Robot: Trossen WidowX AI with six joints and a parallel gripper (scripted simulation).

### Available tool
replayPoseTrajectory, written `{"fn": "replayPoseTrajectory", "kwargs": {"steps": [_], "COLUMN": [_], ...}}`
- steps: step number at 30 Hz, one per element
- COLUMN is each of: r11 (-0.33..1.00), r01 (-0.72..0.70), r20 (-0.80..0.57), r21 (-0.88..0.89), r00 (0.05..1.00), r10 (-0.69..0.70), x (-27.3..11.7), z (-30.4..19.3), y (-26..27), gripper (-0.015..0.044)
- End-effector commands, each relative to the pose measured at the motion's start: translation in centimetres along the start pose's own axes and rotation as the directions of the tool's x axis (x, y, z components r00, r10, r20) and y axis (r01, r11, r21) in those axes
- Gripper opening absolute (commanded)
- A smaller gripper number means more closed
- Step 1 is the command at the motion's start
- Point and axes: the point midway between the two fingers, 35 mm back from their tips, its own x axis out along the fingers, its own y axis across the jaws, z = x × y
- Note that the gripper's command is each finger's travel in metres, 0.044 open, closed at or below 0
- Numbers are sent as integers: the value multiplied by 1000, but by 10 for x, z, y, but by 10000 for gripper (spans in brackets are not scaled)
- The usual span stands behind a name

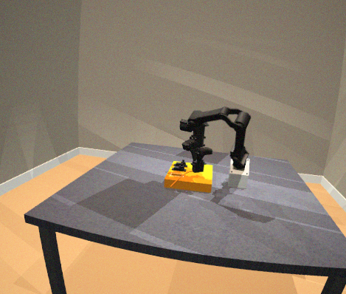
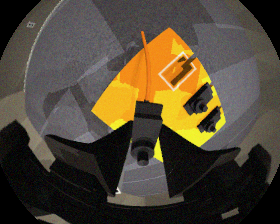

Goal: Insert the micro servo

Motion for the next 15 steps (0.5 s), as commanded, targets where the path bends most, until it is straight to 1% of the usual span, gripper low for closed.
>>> {"fn": "replayPoseTrajectory", "kwargs": {"steps": [1, 8, 15], "r11": [990, 927, 813], "r01": [1, 0, -1], "r20": [4, 4, 4], "r21": [144, 376, 582], "r00": [1000, 1000, 1000], "r10": [-2, -2, -2], "x": [-1, -1, -1], "z": [1, 1, 1], "y": [1, 1, 1], "gripper": [0, 0, 0]}}
